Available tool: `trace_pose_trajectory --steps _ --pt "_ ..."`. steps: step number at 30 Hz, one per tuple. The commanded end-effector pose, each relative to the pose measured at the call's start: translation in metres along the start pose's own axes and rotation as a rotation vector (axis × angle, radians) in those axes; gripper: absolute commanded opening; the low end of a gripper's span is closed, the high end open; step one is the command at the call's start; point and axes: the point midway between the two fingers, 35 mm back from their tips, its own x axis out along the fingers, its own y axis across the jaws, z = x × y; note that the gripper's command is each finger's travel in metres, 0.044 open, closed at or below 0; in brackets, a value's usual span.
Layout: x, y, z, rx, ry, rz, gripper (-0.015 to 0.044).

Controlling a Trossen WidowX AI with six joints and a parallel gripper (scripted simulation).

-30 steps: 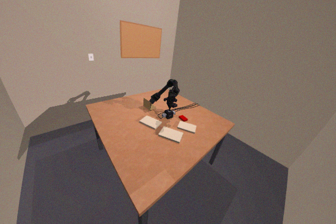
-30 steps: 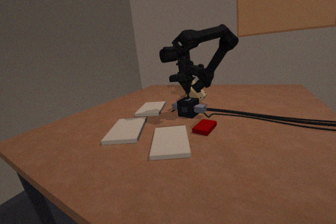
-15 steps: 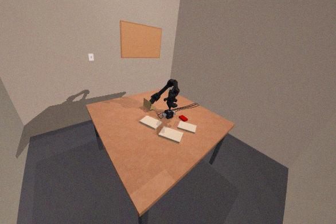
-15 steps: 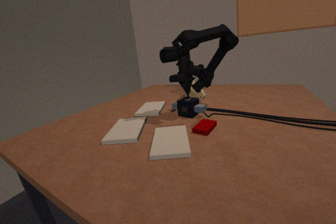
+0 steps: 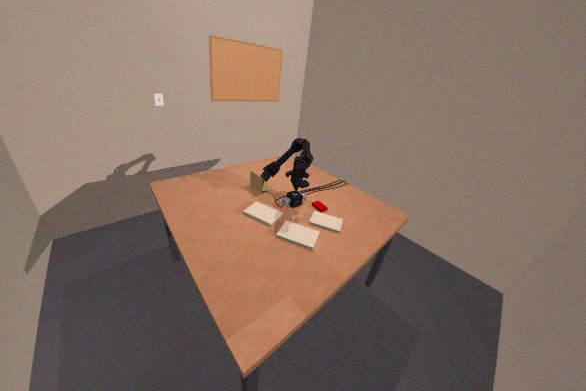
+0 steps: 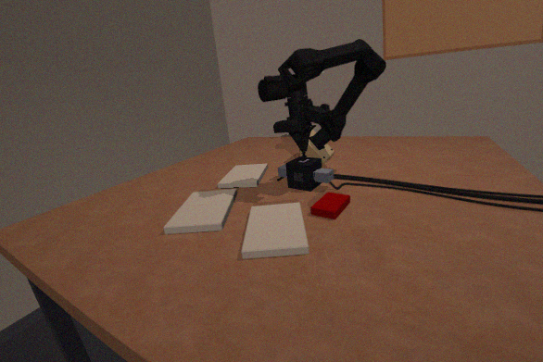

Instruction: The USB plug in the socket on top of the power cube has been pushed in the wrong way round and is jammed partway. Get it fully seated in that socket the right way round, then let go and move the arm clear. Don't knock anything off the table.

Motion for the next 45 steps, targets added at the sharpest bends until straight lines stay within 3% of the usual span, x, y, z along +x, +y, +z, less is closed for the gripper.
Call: trace_pose_trajectory --steps 1,38,42,45 --pt "0.0020 -0.0004 0.0011 -0.001 -0.001 0.001 0.0000" --pt "0.0028 -0.0004 0.0010 -0.001 -0.001 0.001 0.0000" --pt "0.0006 -0.0002 -0.0005 0.002 0.000 -0.003 0.0095" --pt "0.0006 -0.0002 -0.0005 0.002 0.000 -0.003 0.0095"
